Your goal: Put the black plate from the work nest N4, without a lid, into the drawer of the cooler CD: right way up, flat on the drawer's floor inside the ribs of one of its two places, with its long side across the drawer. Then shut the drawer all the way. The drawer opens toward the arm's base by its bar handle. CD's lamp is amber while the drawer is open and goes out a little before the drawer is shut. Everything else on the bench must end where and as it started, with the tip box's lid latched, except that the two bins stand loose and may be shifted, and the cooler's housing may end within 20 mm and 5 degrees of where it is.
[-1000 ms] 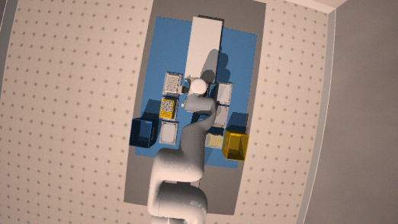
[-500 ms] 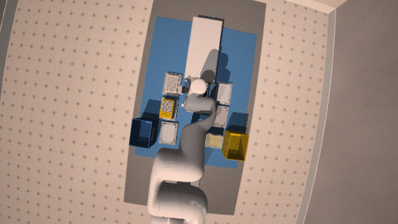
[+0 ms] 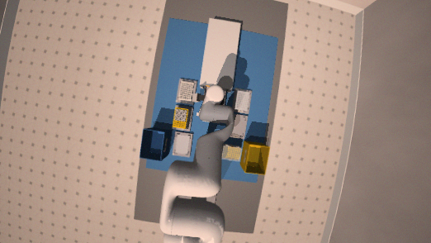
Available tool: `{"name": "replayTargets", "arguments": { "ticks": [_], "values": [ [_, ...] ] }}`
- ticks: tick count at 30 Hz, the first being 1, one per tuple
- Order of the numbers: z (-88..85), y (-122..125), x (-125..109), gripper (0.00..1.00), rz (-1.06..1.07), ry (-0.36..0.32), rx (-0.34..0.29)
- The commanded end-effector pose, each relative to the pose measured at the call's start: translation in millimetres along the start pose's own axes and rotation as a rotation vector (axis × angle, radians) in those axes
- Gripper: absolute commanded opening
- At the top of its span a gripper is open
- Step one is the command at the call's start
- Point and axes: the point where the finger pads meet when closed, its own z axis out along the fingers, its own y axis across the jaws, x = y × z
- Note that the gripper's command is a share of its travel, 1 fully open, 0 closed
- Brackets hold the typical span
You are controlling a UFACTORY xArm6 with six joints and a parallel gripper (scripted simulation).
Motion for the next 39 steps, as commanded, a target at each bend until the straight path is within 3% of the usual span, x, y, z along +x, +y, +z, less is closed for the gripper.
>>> {"name": "replayTargets", "arguments": {
  "ticks": [1, 16, 39],
  "values": [
    [-2.5, 1.8, 0.0, 0.00, 0.000, 0.000, -0.005],
    [-2.5, 1.7, 0.0, 0.00, 0.000, 0.000, -0.005],
    [11.5, 1.7, 0.0, 0.00, 0.000, 0.000, -0.005]
  ]
}}
